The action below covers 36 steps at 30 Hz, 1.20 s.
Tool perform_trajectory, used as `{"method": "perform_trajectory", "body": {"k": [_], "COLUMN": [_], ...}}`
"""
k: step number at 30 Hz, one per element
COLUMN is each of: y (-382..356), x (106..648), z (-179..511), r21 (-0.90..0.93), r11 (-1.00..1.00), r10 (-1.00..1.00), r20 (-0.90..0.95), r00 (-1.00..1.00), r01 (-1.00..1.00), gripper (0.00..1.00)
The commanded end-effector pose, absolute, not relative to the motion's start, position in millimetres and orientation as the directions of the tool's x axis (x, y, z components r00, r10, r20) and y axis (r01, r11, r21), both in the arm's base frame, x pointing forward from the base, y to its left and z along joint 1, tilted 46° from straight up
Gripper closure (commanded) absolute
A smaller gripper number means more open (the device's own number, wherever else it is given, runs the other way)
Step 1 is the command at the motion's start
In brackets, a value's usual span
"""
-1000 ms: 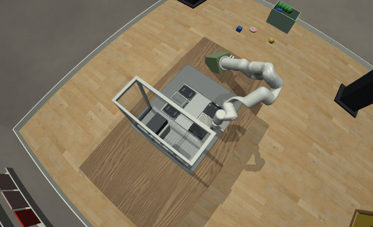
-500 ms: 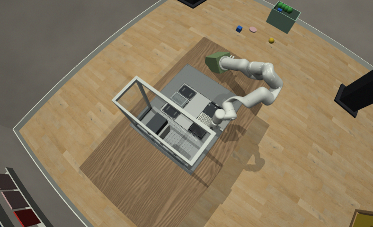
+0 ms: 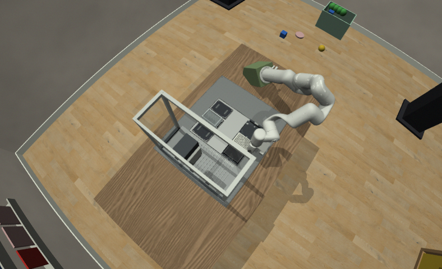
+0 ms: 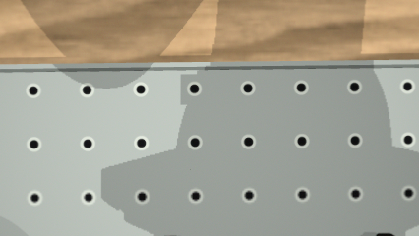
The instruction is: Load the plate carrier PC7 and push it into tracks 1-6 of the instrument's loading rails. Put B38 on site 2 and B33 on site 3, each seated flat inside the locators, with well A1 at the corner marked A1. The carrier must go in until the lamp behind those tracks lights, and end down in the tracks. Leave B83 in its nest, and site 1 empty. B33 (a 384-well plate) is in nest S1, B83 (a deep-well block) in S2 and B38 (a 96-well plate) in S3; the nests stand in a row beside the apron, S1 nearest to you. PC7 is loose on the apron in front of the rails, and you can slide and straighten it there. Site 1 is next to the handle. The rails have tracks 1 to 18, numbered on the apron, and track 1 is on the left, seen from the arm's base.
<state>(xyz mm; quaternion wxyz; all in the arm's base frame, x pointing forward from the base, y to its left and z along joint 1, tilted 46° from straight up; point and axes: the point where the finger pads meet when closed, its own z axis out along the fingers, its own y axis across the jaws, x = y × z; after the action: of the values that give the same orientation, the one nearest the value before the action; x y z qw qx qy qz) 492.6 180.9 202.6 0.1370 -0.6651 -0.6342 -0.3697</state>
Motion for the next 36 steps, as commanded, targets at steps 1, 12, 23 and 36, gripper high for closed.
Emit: {"method": "perform_trajectory", "body": {"k": [1, 12, 23, 36], "y": [178.9, 175.5, 171.4, 170.1], "x": [493.4, 493.8, 494.2, 494.4], "z": [202.5, 199.5, 195.8, 194.6], "r21": [0.289, 0.289, 0.289, 0.289], "r11": [-0.159, -0.159, -0.159, -0.159], "r10": [0.742, 0.742, 0.742, 0.742], "r20": [0.665, 0.665, 0.665, 0.665], "r00": [-0.079, -0.079, -0.079, -0.079], "r01": [0.944, 0.944, 0.944, 0.944], "gripper": [0.00, 0.00, 0.00, 0.00]}}
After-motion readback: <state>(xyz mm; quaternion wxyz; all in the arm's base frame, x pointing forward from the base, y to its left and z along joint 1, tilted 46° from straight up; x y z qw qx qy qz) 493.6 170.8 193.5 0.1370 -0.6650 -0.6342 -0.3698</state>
